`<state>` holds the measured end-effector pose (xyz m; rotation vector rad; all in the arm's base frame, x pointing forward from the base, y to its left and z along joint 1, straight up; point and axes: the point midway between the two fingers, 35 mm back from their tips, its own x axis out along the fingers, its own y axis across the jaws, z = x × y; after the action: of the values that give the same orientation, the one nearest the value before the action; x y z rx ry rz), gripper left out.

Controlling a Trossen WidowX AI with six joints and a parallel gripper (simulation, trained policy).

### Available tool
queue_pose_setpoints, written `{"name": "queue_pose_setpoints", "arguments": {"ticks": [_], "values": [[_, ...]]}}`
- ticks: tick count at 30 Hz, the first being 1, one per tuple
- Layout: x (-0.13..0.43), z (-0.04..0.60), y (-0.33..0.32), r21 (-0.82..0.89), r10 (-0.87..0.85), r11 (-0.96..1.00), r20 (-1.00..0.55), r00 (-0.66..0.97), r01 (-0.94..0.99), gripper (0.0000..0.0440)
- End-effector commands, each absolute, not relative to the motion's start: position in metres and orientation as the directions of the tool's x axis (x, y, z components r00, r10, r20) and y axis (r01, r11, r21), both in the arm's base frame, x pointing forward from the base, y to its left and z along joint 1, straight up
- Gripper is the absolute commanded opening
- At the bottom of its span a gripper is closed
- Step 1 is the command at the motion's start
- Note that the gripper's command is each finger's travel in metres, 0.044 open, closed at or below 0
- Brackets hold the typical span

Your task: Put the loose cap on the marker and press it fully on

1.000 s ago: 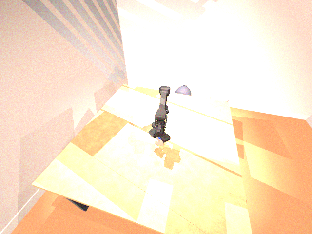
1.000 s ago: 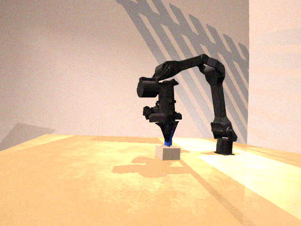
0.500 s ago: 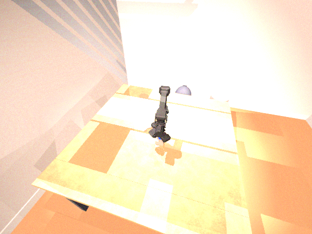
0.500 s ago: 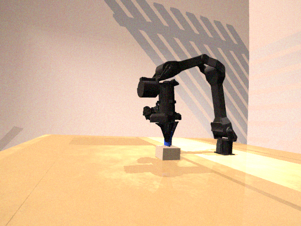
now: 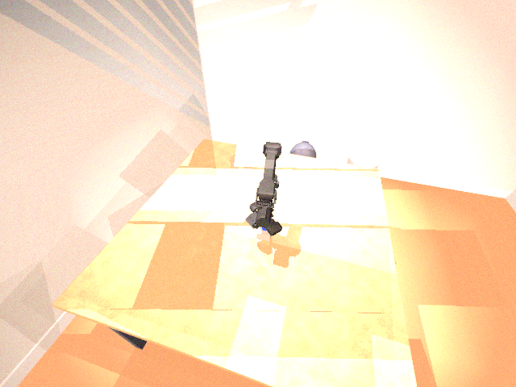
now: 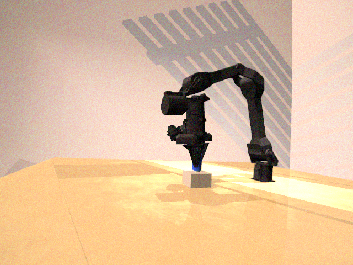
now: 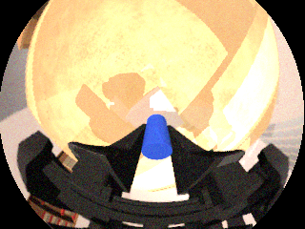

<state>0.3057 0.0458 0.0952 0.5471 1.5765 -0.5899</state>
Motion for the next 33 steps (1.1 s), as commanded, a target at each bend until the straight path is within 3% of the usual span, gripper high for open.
{"name": "queue_pose_setpoints", "arguments": {"ticks": [1, 24, 29, 33], "values": [[0.299, 0.08, 0.037, -0.11, -0.029, 0.752, -0.99, -0.134, 0.65, 0.0104], [0.299, 0.078, 0.036, -0.107, -0.034, 0.771, -0.991, -0.127, 0.628, 0.0142], [0.291, 0.078, 0.036, -0.117, -0.028, 0.775, -0.988, -0.15, 0.622, 0.0187], [0.285, 0.079, 0.037, -0.117, -0.022, 0.779, -0.987, -0.159, 0.616, 0.0254]]}}
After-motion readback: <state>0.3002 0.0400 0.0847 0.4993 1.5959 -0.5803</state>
